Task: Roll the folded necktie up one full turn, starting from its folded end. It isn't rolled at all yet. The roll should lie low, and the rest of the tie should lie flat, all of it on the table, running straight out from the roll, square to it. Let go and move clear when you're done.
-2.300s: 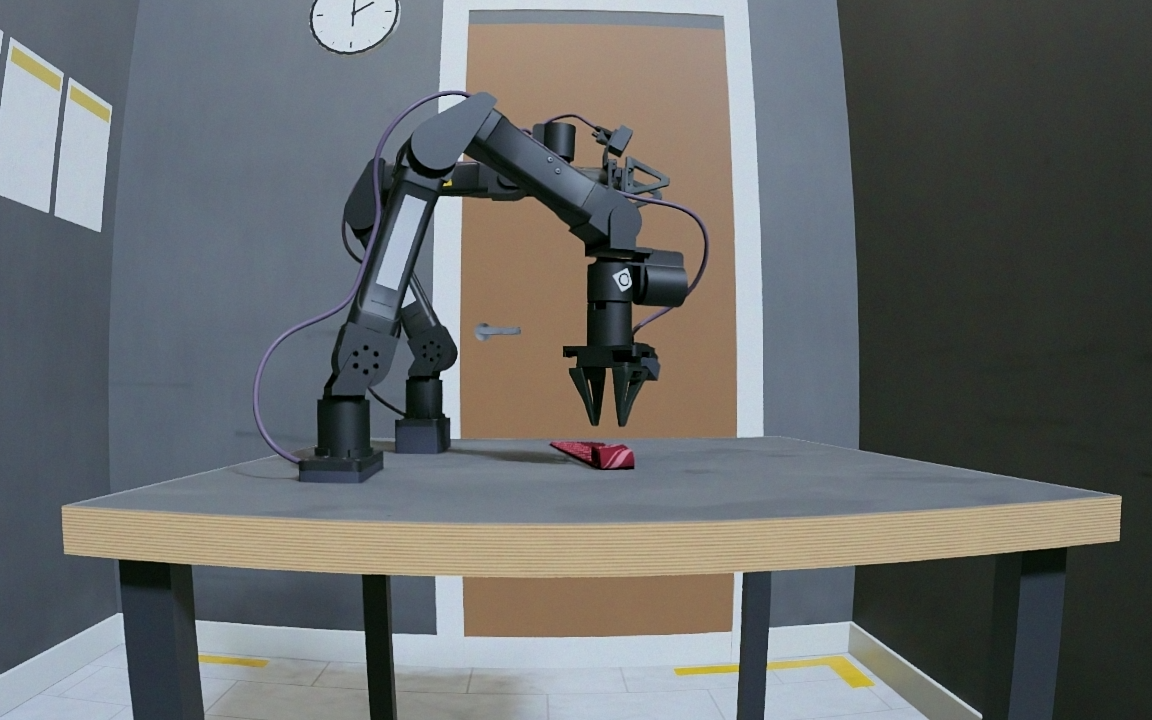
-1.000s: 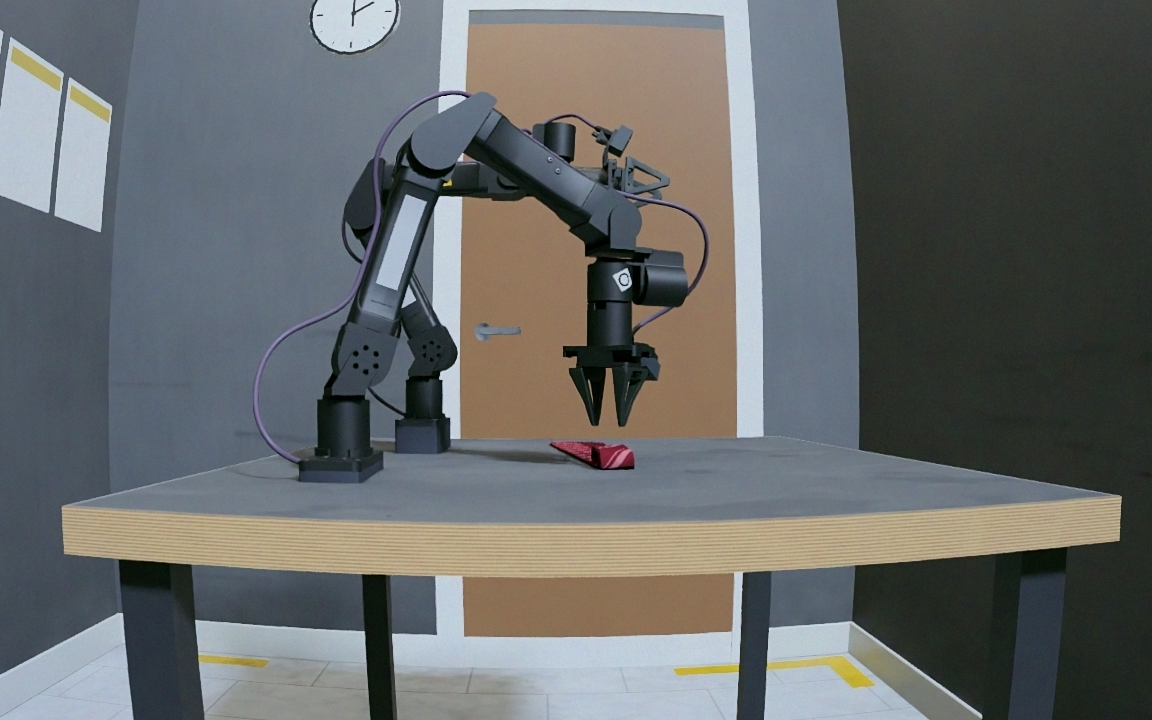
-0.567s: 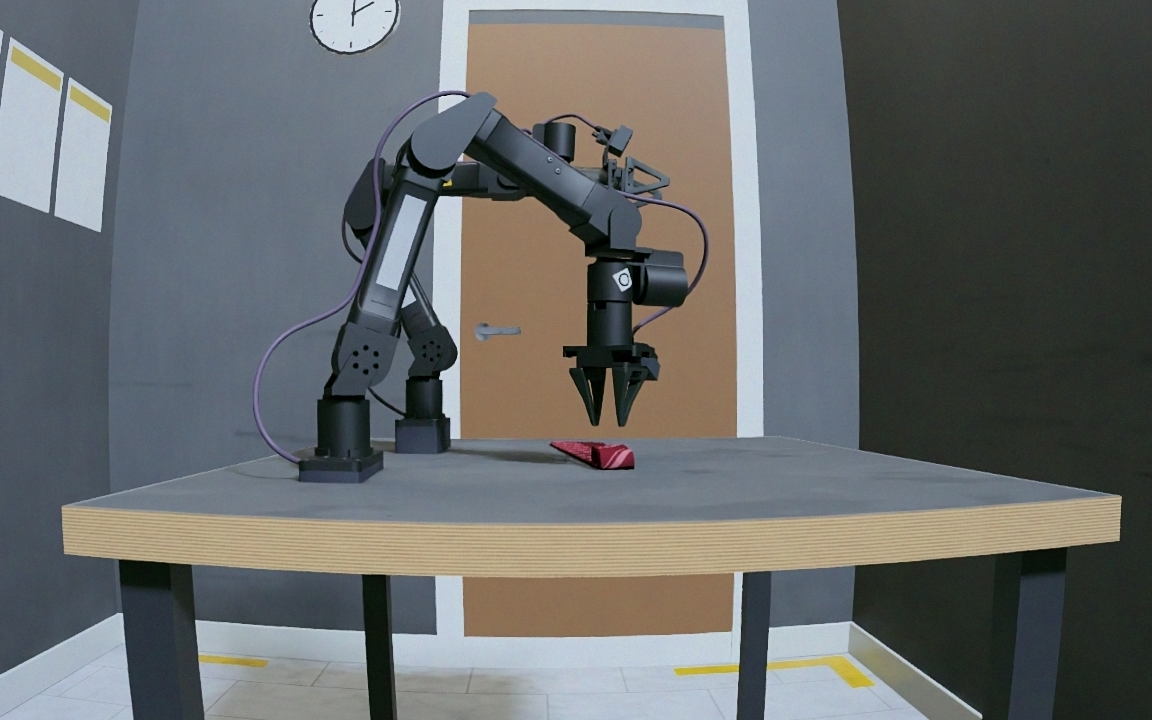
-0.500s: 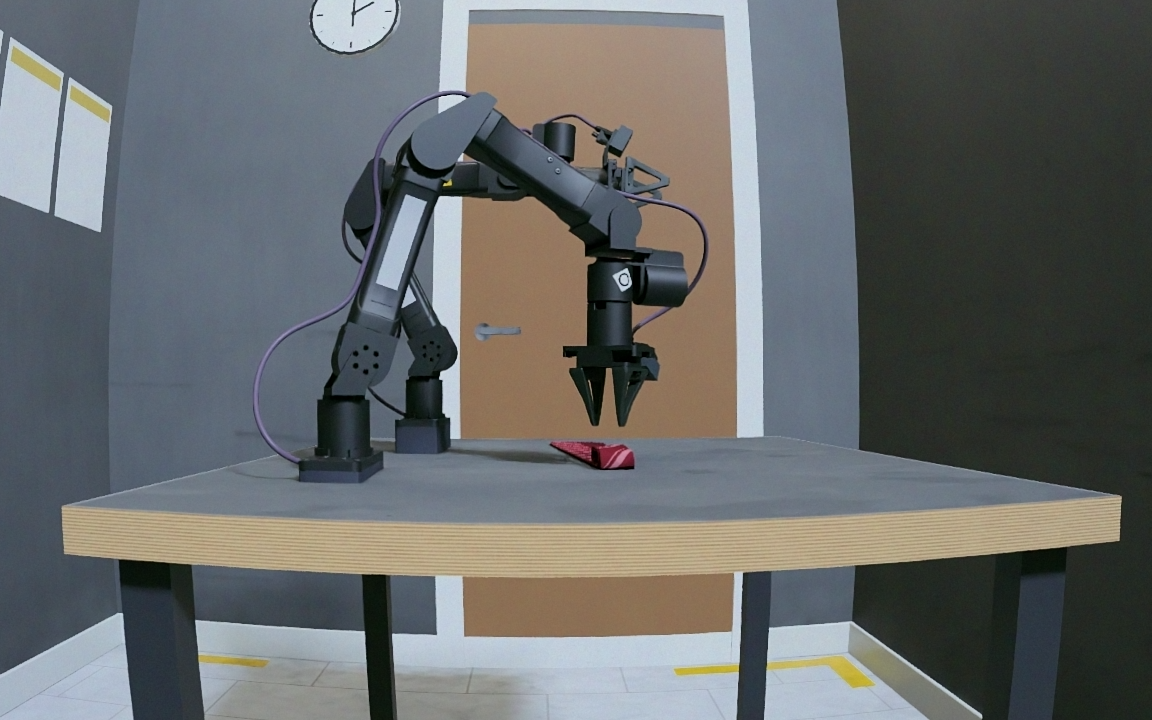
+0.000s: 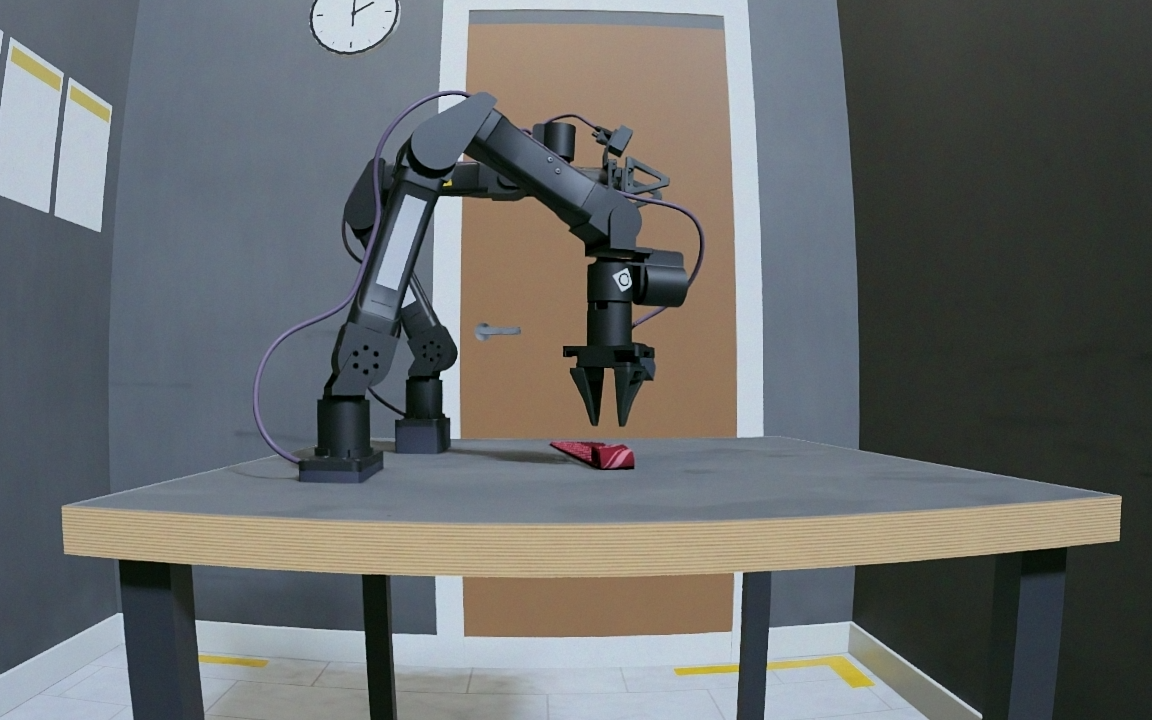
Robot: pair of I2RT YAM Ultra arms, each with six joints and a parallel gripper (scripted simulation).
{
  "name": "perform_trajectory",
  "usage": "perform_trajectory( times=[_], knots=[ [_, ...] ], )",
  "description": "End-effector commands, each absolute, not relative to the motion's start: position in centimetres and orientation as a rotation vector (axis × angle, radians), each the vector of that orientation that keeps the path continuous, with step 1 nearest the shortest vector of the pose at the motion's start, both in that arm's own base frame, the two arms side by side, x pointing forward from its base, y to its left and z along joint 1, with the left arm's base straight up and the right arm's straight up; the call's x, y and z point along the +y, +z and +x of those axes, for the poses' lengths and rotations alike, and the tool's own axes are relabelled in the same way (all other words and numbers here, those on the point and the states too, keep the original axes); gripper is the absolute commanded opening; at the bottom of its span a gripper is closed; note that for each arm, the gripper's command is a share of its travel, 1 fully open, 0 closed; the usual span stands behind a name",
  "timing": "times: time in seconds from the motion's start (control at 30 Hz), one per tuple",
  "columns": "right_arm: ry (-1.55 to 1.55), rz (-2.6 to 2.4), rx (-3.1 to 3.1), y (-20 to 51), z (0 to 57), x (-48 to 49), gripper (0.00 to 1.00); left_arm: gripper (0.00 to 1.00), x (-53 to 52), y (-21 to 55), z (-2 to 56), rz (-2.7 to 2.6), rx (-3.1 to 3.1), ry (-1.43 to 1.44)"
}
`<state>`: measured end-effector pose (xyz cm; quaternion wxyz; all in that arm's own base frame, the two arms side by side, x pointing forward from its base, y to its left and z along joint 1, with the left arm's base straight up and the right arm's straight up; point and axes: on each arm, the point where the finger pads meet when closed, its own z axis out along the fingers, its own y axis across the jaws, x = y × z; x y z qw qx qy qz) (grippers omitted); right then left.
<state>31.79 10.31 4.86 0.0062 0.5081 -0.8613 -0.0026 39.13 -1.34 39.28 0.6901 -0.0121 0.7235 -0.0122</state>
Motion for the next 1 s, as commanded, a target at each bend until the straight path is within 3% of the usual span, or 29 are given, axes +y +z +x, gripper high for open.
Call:
perform_trajectory(
  times=[0.0,0.97],
  knots=[
    [-0.008,1.671,-2.695,6.20,32.44,10.73,0.37,1.00,-1.38,41.37,39.02,-0.029,1.570,-0.044],
    [-0.002,1.981,-2.477,5.80,32.44,10.72,0.38,1.00,-1.38,41.37,39.02,-0.029,1.570,-0.044]
  ],
)
